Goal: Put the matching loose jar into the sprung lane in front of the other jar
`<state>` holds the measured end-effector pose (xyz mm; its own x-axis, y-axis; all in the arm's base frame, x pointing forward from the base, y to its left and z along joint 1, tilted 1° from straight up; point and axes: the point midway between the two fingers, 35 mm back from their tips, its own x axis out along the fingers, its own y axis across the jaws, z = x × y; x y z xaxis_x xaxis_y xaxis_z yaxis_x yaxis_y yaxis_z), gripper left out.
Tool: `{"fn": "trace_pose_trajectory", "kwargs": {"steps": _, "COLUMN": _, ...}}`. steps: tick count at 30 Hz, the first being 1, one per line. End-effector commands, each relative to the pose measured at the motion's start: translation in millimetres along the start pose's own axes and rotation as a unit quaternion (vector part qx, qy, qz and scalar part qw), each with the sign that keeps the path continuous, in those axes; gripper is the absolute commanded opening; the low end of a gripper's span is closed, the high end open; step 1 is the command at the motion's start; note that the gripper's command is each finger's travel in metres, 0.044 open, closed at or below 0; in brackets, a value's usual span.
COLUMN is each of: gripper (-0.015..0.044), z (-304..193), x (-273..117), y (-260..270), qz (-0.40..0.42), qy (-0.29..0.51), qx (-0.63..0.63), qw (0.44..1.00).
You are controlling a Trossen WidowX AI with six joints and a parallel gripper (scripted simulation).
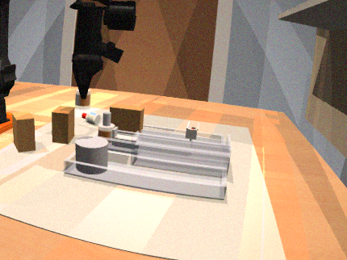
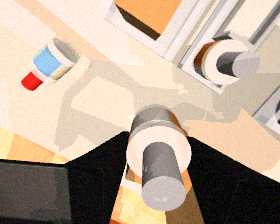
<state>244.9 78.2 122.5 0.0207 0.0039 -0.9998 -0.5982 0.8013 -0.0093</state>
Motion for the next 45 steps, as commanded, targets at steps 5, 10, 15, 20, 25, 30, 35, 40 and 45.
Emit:
{"fn": "trace_pose_trajectory", "kwargs": {"steps": 5, "gripper": 0.0000, "z": 10, "x": 12, "y": -29, "qz": 0.002, "qy": -0.005, "qx": 0.179, "qw": 0.984}}
{"fn": "trace_pose_trajectory", "kwargs": {"steps": 10, "gripper": 0.0000, "z": 12, "x": 17, "y": -38, "qz": 0.003, "qy": -0.005, "qx": 0.234, "qw": 0.972}}
{"fn": "trace_pose_trajectory", "kwargs": {"steps": 15, "gripper": 0.0000, "z": 13, "x": 19, "y": -38, "qz": 0.003, "qy": -0.005, "qx": 0.234, "qw": 0.972}}
{"fn": "trace_pose_trajectory", "kwargs": {"steps": 20, "gripper": 0.0000, "z": 13, "x": 32, "y": -38, "qz": 0.003, "qy": -0.005, "qx": 0.234, "qw": 0.972}}
{"fn": "trace_pose_trajectory", "kwargs": {"steps": 25, "gripper": 0.0000, "z": 13, "x": 41, "y": -38, "qz": 0.003, "qy": -0.005, "qx": 0.234, "qw": 0.972}}
{"fn": "trace_pose_trajectory", "kwargs": {"steps": 30, "gripper": 0.0000, "z": 14, "x": 41, "y": -38, "qz": 0.003, "qy": -0.006, "qx": 0.234, "qw": 0.972}}
{"fn": "trace_pose_trajectory", "kwargs": {"steps": 35, "gripper": 0.0000, "z": 16, "x": 41, "y": -39, "qz": 0.003, "qy": -0.006, "qx": 0.234, "qw": 0.972}}
{"fn": "trace_pose_trajectory", "kwargs": {"steps": 40, "gripper": 0.0000, "z": 18, "x": 41, "y": -40, "qz": 0.003, "qy": -0.006, "qx": 0.234, "qw": 0.972}}
{"fn": "trace_pose_trajectory", "kwargs": {"steps": 45, "gripper": 0.0000, "z": 20, "x": 41, "y": -41, "qz": 0.003, "qy": -0.006, "qx": 0.234, "qw": 0.972}}
